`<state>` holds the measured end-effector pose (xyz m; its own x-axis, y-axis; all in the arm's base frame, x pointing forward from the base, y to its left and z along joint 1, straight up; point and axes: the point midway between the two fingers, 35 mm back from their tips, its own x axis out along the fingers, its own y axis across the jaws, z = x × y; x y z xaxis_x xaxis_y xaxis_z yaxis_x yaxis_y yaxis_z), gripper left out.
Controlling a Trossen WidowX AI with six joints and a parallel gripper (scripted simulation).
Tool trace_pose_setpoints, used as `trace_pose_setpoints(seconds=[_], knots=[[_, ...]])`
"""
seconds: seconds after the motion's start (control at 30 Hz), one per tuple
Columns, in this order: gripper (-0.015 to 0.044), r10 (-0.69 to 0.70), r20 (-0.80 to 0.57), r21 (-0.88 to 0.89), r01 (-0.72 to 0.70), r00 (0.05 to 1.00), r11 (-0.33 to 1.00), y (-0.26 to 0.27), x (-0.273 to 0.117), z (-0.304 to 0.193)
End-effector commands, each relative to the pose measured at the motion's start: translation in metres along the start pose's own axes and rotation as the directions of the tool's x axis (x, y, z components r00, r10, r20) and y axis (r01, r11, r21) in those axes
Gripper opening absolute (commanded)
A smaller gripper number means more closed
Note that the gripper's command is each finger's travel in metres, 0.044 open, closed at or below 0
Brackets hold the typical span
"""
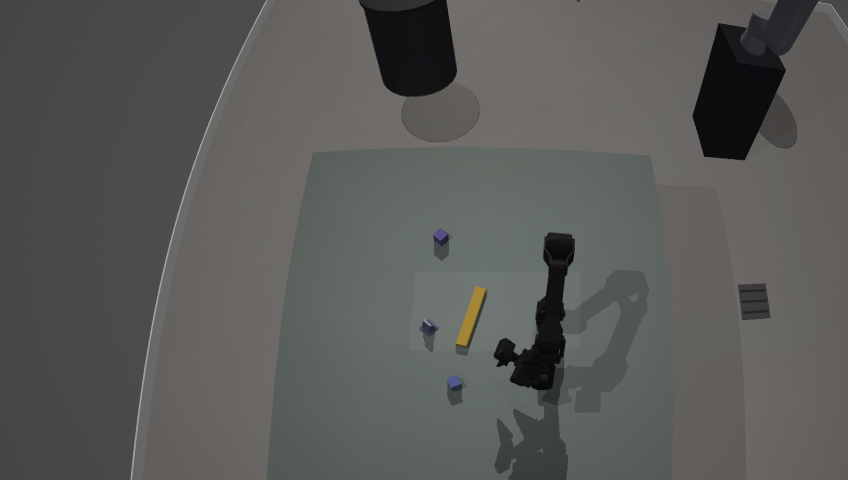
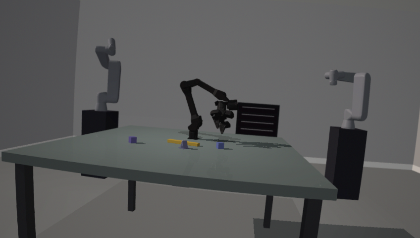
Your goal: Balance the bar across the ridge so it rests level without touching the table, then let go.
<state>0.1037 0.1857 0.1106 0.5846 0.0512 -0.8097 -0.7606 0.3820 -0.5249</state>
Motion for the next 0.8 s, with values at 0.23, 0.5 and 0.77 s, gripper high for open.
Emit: trace_pose_setpoints(seconds=[0.23, 0.5, 0.77], knots=[[0.0315, 0.024, -0.111, -0.044, -0.029, 0.994, 0.999, -0.021, 0.014, -0.006], [0.0315, 0.052, -0.177, -0.065, -0.064, 0.983, 0.996, -0.037, 0.023, -0.013], [0.0315, 0.086, -0.235, -0.079, -0.107, 0.968, 0.991, -0.052, 0.031, -0.021]])
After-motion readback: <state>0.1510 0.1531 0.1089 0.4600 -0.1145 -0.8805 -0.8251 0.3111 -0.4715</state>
